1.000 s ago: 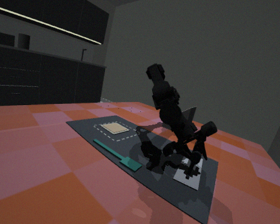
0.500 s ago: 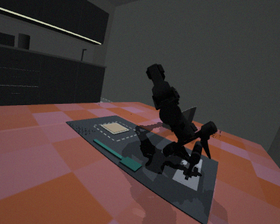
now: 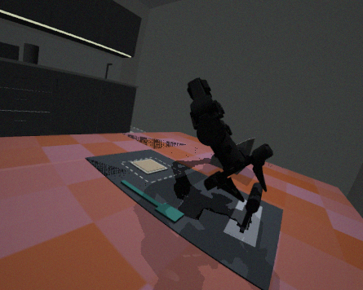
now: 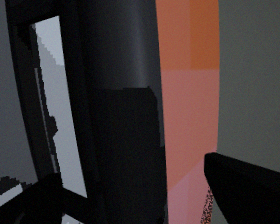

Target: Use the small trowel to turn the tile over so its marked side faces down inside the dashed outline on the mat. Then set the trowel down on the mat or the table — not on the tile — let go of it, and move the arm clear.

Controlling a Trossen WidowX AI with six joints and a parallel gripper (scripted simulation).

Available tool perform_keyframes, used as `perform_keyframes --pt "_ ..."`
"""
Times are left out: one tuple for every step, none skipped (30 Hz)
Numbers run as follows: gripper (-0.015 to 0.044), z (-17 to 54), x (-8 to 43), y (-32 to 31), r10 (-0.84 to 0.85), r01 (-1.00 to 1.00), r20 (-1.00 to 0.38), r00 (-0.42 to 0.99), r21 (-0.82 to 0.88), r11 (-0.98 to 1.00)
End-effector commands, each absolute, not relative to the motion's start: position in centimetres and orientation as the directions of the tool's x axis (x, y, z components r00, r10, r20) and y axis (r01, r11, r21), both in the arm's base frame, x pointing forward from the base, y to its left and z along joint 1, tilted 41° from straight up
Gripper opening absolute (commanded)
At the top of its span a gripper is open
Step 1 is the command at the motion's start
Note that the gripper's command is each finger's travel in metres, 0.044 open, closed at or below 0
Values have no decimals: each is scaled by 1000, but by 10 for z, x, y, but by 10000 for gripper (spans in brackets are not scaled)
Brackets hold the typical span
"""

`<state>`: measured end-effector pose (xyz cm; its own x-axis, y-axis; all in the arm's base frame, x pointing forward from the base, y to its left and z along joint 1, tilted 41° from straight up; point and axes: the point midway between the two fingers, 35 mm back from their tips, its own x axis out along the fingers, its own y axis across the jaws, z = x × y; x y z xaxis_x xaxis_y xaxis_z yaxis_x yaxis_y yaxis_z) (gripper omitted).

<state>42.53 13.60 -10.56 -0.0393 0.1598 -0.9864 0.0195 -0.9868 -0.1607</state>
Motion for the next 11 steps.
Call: perform_keyframes --pt "300 -85 427 131 161 20 -986 -33 -162 -987" --pt "300 -85 427 131 161 20 -986 -33 -162 -987" --pt "300 -83 426 133 161 20 -986 -33 -162 -987" --pt "300 -75 422 137 161 20 -986 -33 -162 -987" --pt "300 -63 416 145 162 20 -986 -32 -163 -986" --pt "300 -48 407 154 163 20 -986 -31 -164 -986" --pt "300 -34 398 162 164 19 -986 -30 -165 -986" --pt "300 -20 388 170 165 19 -986 -30 -166 -986" --pt "300 -9 379 176 166 19 -986 -29 -167 -986" --pt "300 -3 374 180 167 19 -986 -29 -167 -986" --pt "300 -1 372 181 167 19 -986 -29 -168 -986"
